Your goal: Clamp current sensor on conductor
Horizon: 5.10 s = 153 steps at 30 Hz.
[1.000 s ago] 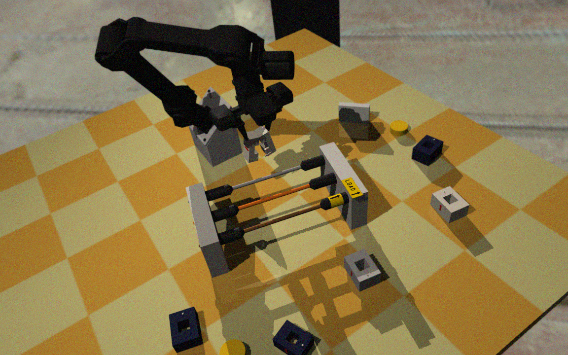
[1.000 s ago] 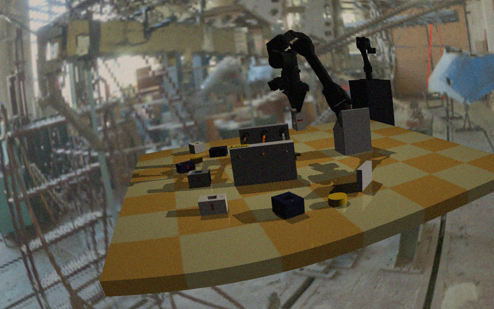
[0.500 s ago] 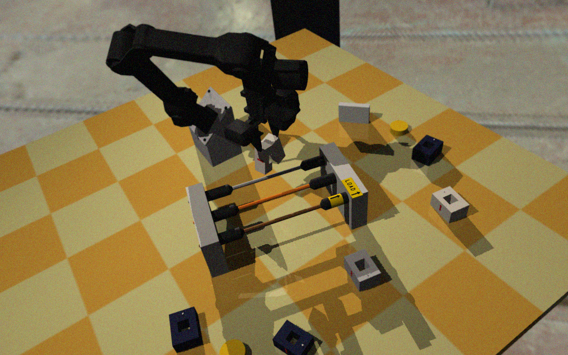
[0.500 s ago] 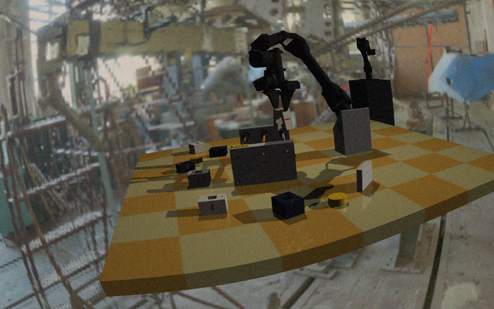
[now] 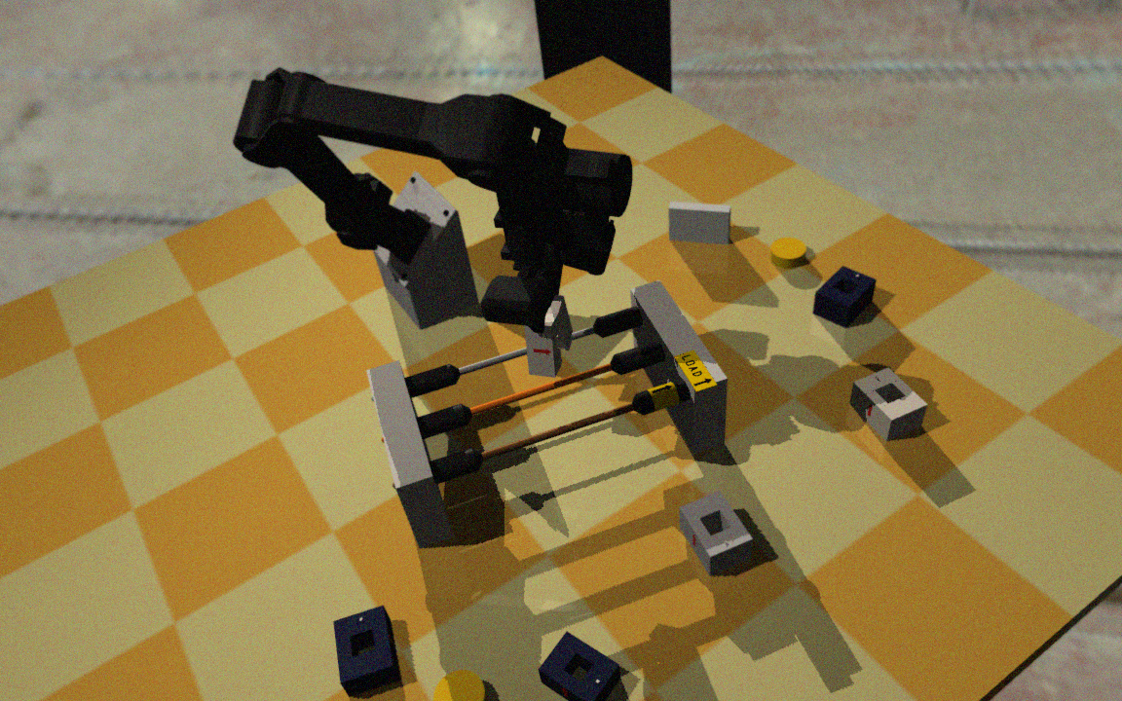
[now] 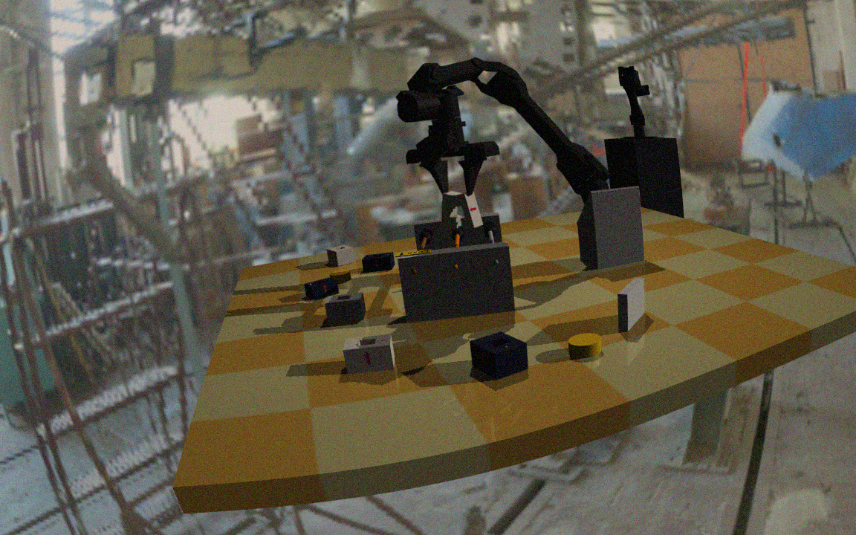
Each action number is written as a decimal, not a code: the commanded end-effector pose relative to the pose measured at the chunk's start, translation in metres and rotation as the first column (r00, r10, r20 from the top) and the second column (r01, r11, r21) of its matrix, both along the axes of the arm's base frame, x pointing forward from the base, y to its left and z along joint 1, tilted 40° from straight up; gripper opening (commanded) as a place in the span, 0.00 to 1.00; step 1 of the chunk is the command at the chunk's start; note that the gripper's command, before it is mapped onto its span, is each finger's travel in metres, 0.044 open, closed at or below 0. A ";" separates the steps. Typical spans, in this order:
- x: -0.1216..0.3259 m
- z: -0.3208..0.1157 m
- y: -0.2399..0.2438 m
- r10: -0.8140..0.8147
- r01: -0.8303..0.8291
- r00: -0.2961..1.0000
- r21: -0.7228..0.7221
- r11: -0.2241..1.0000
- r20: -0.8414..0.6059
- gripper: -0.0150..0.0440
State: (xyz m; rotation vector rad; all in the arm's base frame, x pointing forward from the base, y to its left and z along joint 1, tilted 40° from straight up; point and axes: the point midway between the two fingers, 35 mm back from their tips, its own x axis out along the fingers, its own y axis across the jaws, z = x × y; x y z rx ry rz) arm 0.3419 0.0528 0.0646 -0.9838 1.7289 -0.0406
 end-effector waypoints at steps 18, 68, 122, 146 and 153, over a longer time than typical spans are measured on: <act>0.068 0.011 -0.043 0.418 -0.411 0.849 0.091 0.907 -0.324 0.25; 0.070 -0.027 -0.079 0.439 -0.431 0.831 0.102 0.896 -0.341 0.25; 0.070 -0.027 -0.079 0.439 -0.431 0.831 0.102 0.896 -0.341 1.00; 0.067 -0.068 -0.111 0.442 -0.436 0.828 0.099 0.895 -0.346 1.00; 0.067 -0.076 -0.118 0.441 -0.436 0.828 0.098 0.895 -0.346 1.00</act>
